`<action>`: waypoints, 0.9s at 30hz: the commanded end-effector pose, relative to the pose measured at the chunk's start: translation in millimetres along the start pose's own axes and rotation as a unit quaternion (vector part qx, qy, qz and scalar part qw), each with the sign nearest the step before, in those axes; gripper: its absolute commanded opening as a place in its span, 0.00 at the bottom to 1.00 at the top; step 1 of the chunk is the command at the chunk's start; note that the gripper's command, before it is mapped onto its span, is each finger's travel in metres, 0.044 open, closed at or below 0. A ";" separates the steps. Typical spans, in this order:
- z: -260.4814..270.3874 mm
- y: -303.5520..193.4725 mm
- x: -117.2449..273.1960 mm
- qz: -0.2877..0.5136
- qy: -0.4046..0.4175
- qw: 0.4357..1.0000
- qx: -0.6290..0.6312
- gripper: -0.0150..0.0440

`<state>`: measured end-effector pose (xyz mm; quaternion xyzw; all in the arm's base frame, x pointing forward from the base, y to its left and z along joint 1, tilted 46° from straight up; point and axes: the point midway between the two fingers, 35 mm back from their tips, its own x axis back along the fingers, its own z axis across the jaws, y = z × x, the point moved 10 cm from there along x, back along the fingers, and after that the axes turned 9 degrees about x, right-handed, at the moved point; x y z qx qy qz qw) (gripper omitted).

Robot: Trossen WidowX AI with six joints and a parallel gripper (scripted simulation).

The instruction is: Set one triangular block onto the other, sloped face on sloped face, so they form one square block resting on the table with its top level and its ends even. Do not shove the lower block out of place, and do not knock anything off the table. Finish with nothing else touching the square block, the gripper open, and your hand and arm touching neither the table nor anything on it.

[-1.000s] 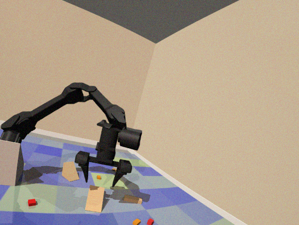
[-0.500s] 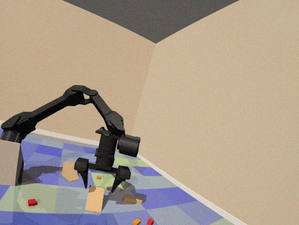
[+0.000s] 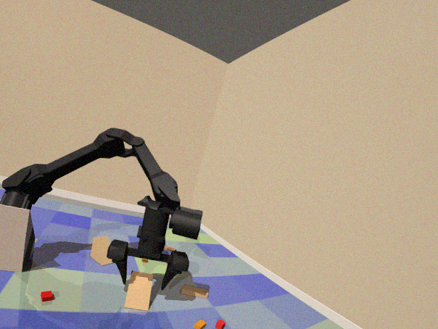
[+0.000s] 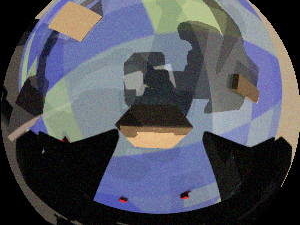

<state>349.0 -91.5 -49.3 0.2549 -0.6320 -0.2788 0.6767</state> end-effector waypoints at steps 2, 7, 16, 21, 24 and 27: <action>3.4 -0.5 -14.2 -0.005 0.008 1.000 -0.005 1.00; 4.3 0.3 -22.2 -0.006 0.008 1.000 -0.005 1.00; 5.8 1.3 -32.4 -0.007 0.008 1.000 -0.004 1.00; 5.8 1.3 -32.4 -0.007 0.008 1.000 -0.004 0.82; 5.8 1.3 -32.4 -0.007 0.008 1.000 -0.004 0.72; 5.8 1.3 -32.4 -0.007 0.008 1.000 -0.004 0.69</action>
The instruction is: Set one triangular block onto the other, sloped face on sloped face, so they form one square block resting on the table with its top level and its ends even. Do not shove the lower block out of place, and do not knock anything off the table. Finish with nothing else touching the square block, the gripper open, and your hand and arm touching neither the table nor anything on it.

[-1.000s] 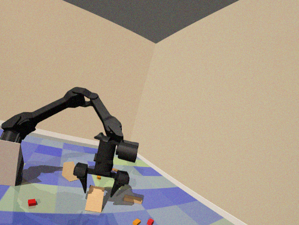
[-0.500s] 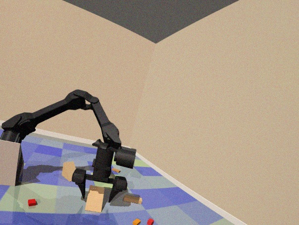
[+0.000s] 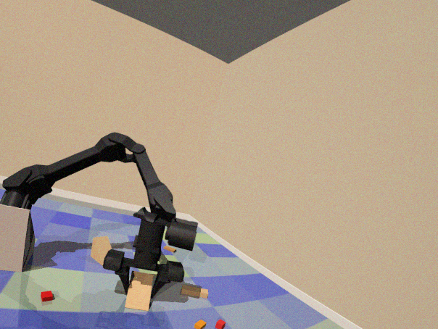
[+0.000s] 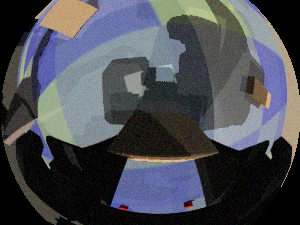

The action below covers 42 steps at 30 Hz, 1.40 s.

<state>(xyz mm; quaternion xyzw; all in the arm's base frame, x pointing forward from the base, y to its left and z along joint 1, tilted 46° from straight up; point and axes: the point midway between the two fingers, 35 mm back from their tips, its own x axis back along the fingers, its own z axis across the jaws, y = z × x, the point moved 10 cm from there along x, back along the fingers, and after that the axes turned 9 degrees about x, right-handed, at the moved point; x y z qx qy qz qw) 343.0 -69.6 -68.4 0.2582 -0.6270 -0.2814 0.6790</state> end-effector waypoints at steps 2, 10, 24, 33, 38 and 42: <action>1.0 -0.7 -3.2 -0.003 0.003 1.000 -0.003 0.67; 0.8 -0.7 -0.1 -0.002 0.003 1.000 -0.003 0.41; 0.0 -0.7 29.8 0.000 0.000 1.000 -0.003 0.25; 0.6 -2.6 25.9 -0.002 -0.001 1.000 -0.018 0.25; 0.5 -2.4 17.8 -0.002 -0.001 1.000 -0.017 0.25; 0.6 -2.2 11.2 -0.002 -0.001 1.000 -0.015 0.25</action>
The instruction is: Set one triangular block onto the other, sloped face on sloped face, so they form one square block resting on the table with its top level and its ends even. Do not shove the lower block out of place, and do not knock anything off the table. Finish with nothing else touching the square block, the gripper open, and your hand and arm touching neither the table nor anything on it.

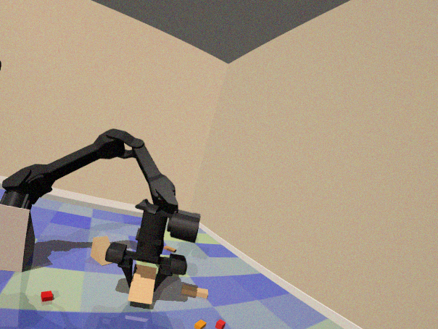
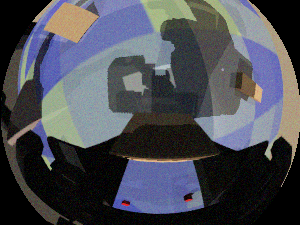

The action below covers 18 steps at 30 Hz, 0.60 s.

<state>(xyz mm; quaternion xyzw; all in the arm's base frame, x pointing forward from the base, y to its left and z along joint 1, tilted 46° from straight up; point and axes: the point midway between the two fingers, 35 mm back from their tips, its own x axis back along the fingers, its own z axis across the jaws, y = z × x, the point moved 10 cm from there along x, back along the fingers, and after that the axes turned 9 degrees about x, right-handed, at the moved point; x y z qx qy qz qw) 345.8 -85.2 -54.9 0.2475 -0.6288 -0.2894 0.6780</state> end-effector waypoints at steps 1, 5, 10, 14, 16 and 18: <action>2.4 -0.8 -11.1 -0.004 0.006 1.000 -0.004 0.25; 2.7 -0.5 -17.6 -0.004 0.006 1.000 -0.003 0.25; 2.9 -0.4 -19.9 -0.004 0.006 1.000 -0.002 0.25; 2.9 -0.4 -19.9 -0.004 0.006 1.000 -0.002 0.25; 2.9 -0.4 -19.9 -0.004 0.006 1.000 -0.002 0.25; 2.9 -0.4 -19.9 -0.004 0.006 1.000 -0.002 0.25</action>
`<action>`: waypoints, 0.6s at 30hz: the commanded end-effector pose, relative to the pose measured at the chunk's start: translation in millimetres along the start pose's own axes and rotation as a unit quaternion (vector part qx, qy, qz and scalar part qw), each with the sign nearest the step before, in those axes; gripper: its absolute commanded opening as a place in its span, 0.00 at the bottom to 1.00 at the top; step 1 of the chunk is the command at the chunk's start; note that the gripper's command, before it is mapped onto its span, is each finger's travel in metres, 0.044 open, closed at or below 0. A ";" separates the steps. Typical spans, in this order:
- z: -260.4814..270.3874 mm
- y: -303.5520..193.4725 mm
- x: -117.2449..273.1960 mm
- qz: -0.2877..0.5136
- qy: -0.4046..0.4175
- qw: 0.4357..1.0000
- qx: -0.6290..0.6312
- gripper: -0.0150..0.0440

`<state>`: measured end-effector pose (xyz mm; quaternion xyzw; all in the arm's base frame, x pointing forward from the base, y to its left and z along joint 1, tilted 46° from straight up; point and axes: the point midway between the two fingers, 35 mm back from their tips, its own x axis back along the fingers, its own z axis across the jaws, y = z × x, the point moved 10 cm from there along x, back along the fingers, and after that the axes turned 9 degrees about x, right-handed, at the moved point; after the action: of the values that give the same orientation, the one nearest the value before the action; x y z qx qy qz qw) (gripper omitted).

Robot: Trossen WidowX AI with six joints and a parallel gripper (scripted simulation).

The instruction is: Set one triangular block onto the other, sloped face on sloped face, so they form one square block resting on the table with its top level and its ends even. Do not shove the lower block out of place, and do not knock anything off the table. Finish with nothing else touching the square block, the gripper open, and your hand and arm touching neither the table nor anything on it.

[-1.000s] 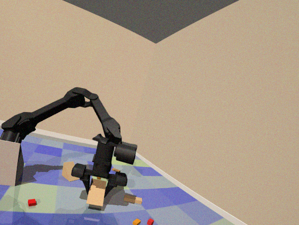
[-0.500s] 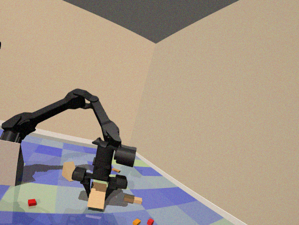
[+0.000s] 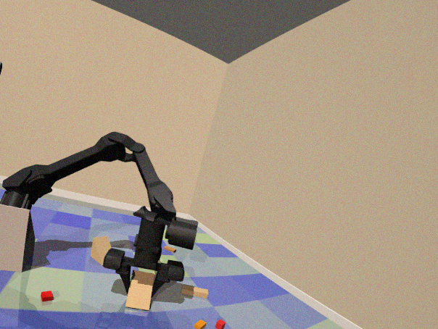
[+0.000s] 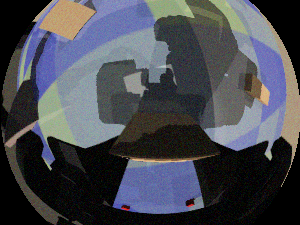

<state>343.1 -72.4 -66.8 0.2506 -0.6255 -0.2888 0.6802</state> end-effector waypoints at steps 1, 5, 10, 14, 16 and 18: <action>0.9 -1.0 -2.3 -0.002 0.002 1.000 -0.003 0.25; 0.9 -1.0 -2.3 -0.002 0.002 1.000 -0.003 0.25; 0.9 -1.0 -2.3 -0.002 0.002 1.000 -0.003 0.25; 0.2 -0.3 -0.6 0.000 0.001 1.000 0.000 0.43; 0.2 -0.3 -0.6 0.000 0.001 1.000 0.000 0.52; 0.2 -0.3 -0.6 0.000 0.001 1.000 0.000 0.61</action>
<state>342.8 -72.1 -67.5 0.2506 -0.6249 -0.2891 0.6806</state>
